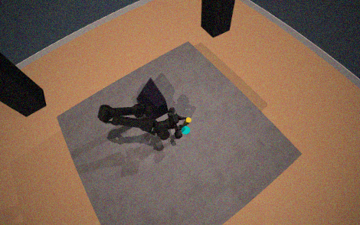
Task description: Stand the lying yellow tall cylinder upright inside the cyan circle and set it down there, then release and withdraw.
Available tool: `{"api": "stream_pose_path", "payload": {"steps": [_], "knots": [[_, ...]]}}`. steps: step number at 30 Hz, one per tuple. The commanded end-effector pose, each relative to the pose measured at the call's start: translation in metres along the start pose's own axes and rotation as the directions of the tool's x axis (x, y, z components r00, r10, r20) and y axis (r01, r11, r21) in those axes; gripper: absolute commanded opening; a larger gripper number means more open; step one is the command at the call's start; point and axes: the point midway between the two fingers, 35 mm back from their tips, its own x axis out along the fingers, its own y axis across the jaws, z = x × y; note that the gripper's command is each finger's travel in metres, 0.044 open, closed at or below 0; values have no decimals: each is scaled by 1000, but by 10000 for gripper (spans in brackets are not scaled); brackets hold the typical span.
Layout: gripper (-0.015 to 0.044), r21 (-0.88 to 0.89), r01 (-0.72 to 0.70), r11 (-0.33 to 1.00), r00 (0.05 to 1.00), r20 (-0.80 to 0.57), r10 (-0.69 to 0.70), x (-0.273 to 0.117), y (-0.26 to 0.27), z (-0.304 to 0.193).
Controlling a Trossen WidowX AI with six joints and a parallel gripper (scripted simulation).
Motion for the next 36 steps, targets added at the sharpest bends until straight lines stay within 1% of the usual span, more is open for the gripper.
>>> {"api": "stream_pose_path", "payload": {"steps": [1,29,36], "knots": [[105,-21,6,1000,999,33,-6,-2,2,1],[105,-120,103,987,973,217,-75,-21,6,3],[105,-126,109,986,971,226,-79,-22,6,3]]}}
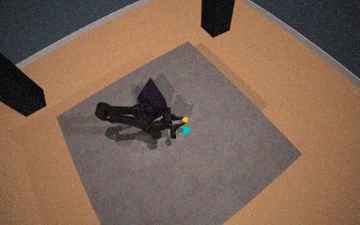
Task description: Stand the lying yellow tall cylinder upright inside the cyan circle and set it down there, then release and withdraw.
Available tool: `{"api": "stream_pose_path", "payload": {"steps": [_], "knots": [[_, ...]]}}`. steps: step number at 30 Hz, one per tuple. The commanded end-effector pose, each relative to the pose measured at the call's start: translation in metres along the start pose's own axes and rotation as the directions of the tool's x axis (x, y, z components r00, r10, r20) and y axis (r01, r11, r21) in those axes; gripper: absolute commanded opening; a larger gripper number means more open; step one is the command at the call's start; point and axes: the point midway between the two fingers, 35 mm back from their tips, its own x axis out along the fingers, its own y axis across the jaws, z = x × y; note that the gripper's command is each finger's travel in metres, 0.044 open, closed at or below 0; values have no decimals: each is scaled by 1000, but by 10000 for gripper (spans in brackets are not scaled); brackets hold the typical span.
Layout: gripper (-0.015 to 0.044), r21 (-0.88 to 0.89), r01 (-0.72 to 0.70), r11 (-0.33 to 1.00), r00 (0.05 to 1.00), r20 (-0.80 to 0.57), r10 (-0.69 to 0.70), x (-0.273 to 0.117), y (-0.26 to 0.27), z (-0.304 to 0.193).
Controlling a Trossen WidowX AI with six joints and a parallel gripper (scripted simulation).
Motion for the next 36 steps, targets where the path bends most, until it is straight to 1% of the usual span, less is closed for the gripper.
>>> {"api": "stream_pose_path", "payload": {"steps": [1,13,36], "knots": [[105,-10,-1,1000,1000,10,1,-1,1,1],[105,-10,-2,1000,1000,9,2,0,1,-1],[105,-12,-7,1000,1000,-1,7,7,-1,-74]]}}
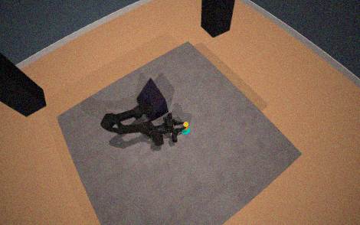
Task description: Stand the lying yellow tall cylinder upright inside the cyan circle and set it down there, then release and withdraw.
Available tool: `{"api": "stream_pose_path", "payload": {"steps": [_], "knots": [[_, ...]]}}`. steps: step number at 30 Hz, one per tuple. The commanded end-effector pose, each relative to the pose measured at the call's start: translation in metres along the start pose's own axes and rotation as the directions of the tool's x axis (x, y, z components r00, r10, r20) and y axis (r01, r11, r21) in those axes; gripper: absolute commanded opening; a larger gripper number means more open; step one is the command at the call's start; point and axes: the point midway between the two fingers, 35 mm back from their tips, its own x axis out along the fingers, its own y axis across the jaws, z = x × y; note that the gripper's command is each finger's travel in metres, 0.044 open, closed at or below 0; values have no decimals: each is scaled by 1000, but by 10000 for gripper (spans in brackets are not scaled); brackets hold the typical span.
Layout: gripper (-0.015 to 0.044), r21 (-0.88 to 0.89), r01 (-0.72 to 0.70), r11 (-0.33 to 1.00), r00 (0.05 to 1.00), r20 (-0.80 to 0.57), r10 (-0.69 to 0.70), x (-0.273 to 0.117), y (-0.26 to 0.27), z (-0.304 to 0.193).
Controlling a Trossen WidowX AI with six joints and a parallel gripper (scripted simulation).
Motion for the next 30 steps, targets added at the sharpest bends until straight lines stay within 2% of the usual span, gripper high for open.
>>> {"api": "stream_pose_path", "payload": {"steps": [1,14,25,30], "knots": [[105,-6,0,1000,1000,11,1,1,2,-11],[105,5,1,1000,1000,3,-1,2,4,-42],[105,5,1,1000,1000,3,-1,3,4,-43],[236,5,1,1000,1000,3,-1,3,4,-43]]}}
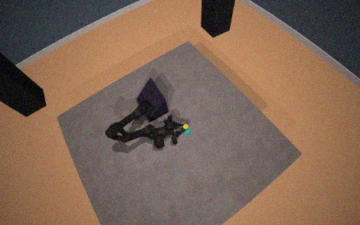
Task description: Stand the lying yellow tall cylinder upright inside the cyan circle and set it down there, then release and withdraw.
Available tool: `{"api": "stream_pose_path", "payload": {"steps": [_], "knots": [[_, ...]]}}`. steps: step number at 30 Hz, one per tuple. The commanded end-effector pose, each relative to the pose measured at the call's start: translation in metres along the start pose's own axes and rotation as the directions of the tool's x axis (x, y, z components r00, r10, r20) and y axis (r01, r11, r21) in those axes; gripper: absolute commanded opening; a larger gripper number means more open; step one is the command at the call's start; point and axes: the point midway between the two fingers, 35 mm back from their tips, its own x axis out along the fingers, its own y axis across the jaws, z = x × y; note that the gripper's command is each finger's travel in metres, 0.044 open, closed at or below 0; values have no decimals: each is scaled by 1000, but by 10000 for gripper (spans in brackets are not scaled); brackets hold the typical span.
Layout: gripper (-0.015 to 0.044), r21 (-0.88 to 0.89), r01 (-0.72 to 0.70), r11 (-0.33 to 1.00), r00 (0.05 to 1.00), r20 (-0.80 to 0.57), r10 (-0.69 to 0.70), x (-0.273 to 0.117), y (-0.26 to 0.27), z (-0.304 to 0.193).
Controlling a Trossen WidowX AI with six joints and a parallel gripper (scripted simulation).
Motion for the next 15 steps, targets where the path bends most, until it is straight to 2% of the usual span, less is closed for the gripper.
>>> {"api": "stream_pose_path", "payload": {"steps": [1,6,15], "knots": [[263,-8,1,1000,1000,5,-1,0,-1,1],[394,-8,1,1000,1000,5,-1,0,-1,1],[400,-12,-1,1000,1000,1,1,-1,-3,17]]}}
